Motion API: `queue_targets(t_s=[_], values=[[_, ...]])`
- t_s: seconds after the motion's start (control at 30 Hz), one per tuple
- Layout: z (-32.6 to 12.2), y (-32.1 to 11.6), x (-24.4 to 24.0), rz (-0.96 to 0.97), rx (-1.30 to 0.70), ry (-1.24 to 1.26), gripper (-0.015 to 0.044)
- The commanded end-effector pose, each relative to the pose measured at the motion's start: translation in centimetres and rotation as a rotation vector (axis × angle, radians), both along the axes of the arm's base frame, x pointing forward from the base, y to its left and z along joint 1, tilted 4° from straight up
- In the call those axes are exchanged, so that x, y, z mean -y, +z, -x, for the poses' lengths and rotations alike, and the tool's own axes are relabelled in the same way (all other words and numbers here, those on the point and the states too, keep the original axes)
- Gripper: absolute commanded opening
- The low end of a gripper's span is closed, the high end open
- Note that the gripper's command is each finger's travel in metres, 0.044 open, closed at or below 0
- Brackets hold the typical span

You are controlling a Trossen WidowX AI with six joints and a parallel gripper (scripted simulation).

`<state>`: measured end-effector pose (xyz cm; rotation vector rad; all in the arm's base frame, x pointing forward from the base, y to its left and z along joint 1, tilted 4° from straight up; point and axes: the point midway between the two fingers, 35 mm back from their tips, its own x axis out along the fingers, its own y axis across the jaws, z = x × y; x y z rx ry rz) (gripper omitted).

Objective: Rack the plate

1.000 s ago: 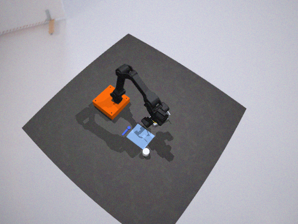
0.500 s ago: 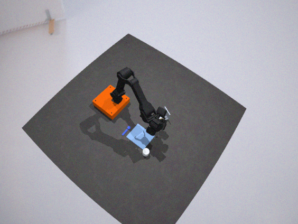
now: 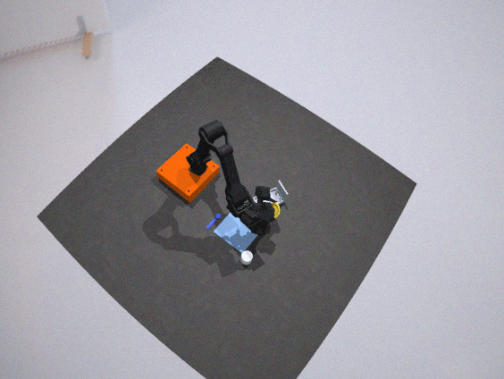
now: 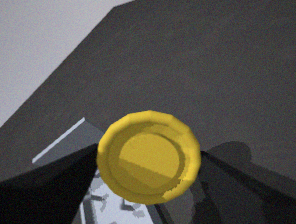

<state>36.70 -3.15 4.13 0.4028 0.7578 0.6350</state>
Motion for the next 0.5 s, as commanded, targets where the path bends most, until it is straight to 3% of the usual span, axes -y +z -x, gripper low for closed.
queue_targets(t_s=[0.0, 0.47], values=[[0.7, -0.7, 0.0, -0.017, 0.093, 0.036, 0.0], [3.9, -0.6, -0.8, -0.035, 0.516, 0.188, 0.0]])
